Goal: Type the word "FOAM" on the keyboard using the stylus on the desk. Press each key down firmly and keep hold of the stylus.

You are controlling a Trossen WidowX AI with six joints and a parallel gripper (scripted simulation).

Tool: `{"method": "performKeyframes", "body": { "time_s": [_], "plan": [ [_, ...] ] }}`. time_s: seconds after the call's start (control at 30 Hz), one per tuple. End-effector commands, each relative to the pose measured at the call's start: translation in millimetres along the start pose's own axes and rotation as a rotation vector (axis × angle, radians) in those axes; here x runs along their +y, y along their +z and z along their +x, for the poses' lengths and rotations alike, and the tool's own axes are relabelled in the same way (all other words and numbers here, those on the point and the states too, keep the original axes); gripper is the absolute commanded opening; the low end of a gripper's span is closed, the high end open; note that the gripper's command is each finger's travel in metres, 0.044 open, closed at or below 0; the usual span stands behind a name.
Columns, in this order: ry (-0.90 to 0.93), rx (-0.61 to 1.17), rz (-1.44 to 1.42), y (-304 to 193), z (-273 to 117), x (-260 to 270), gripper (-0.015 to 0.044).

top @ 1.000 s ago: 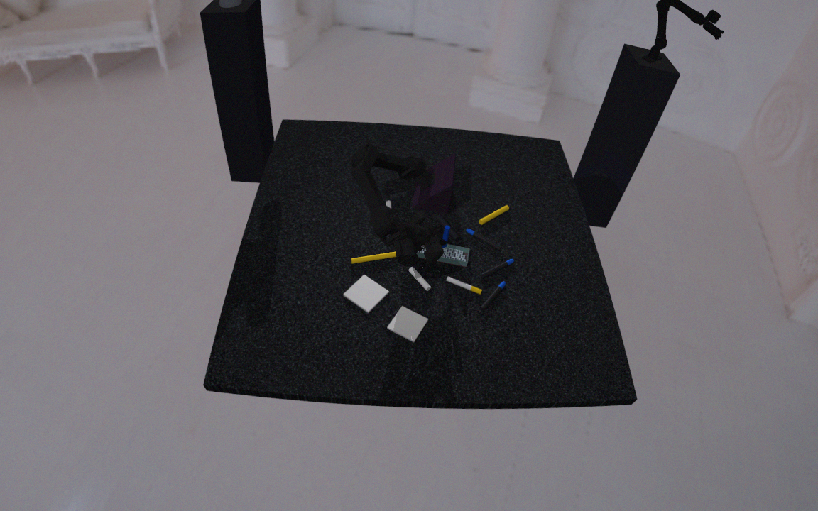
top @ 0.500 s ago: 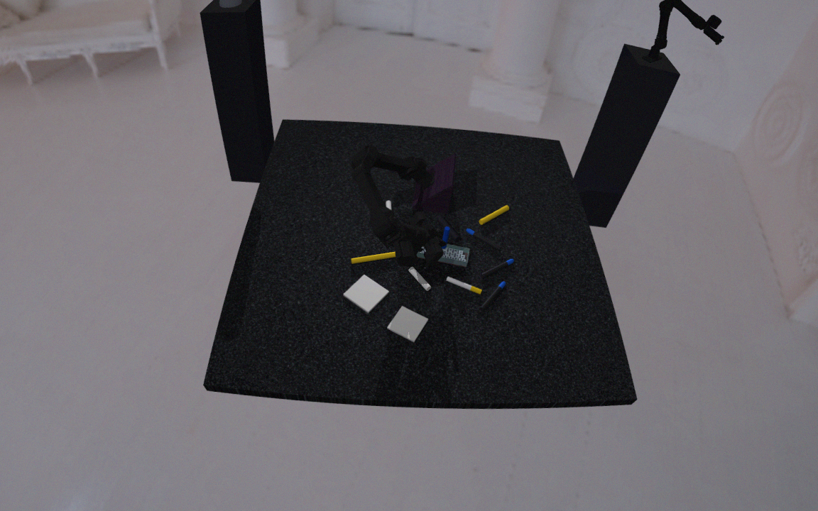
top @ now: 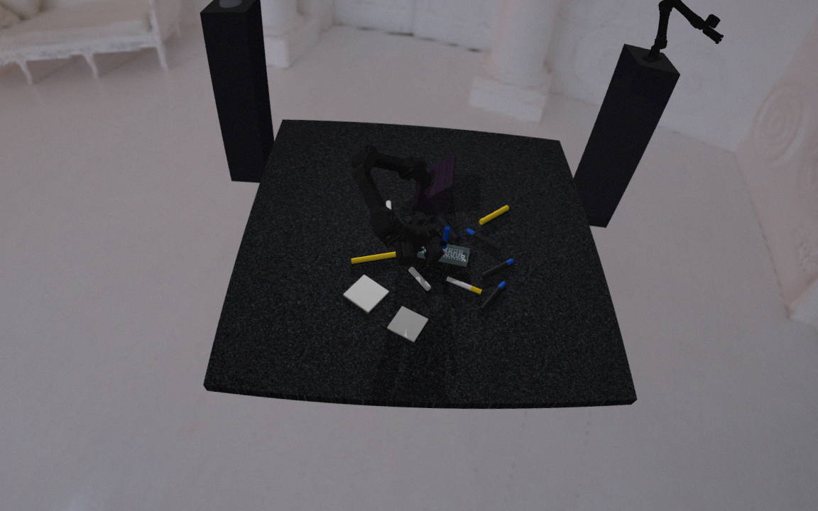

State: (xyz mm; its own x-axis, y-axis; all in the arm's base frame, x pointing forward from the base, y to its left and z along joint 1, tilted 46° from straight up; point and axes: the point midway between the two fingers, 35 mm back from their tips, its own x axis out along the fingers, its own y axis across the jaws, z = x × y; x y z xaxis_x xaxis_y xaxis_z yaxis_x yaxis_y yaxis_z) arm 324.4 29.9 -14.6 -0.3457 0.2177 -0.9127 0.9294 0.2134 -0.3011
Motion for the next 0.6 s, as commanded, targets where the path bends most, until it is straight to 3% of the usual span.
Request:
{"method": "performKeyframes", "body": {
  "time_s": [0.0, 0.3, 0.57],
  "plan": [
    [-0.001, -0.003, 0.002, -8, -6, 0, 0.0081],
    [-0.002, -0.008, -0.010, -30, -16, 0, 0.0084],
    [-0.002, -0.008, -0.010, -30, -15, 0, 0.0012]
  ]
}}
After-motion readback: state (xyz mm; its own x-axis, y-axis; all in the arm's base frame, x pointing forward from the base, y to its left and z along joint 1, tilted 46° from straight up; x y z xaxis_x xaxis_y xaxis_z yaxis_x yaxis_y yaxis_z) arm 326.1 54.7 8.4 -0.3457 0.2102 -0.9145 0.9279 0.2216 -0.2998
